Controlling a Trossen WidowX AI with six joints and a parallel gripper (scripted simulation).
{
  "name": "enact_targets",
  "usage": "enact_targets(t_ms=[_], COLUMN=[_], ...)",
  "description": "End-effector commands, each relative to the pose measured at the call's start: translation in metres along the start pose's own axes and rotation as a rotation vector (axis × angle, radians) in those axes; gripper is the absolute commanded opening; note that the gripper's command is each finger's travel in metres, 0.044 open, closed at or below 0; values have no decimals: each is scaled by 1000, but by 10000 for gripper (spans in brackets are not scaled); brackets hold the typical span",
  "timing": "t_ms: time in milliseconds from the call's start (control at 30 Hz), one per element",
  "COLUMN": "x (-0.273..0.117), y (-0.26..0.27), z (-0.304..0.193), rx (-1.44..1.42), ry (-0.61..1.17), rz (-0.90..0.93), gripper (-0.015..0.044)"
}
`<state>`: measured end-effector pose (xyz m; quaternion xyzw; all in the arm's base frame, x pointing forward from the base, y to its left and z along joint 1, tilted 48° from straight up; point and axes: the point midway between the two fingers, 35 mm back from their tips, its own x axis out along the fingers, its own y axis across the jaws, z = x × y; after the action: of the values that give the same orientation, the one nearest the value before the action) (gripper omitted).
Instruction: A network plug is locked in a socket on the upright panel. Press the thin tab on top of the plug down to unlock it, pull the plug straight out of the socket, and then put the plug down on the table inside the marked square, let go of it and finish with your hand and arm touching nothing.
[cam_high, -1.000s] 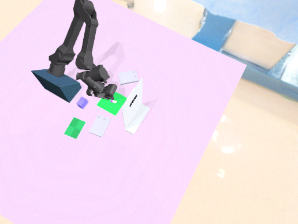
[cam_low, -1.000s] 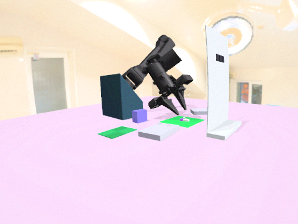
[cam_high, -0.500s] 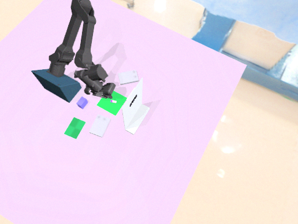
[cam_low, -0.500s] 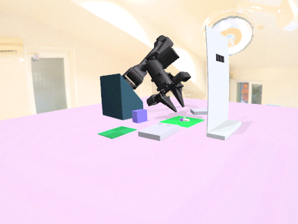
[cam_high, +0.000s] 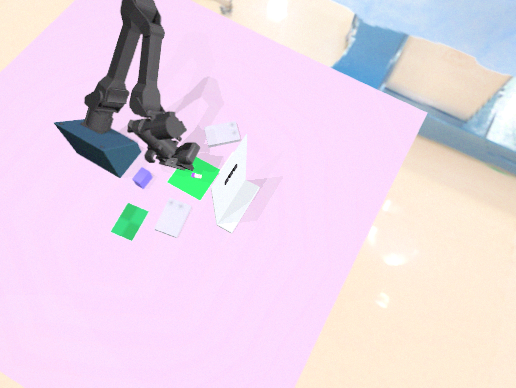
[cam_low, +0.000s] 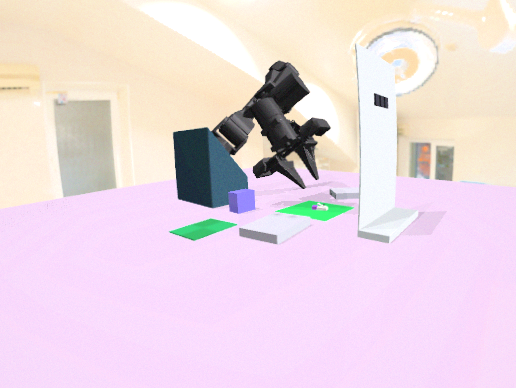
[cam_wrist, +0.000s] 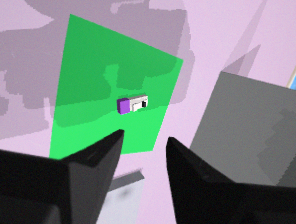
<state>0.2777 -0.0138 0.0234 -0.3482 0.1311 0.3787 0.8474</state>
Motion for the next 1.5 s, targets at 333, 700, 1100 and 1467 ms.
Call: enact_targets(t_ms=[333,700,1100,1467], x=[-11,-21,-32,-43], y=[-10,-15,-22,-27], z=[-2,-2,-2,0], rx=[-10,-10,-9,-8], ry=[0,0,-1,-4], rz=[2,4,3,0], gripper=[156,156,156,156])
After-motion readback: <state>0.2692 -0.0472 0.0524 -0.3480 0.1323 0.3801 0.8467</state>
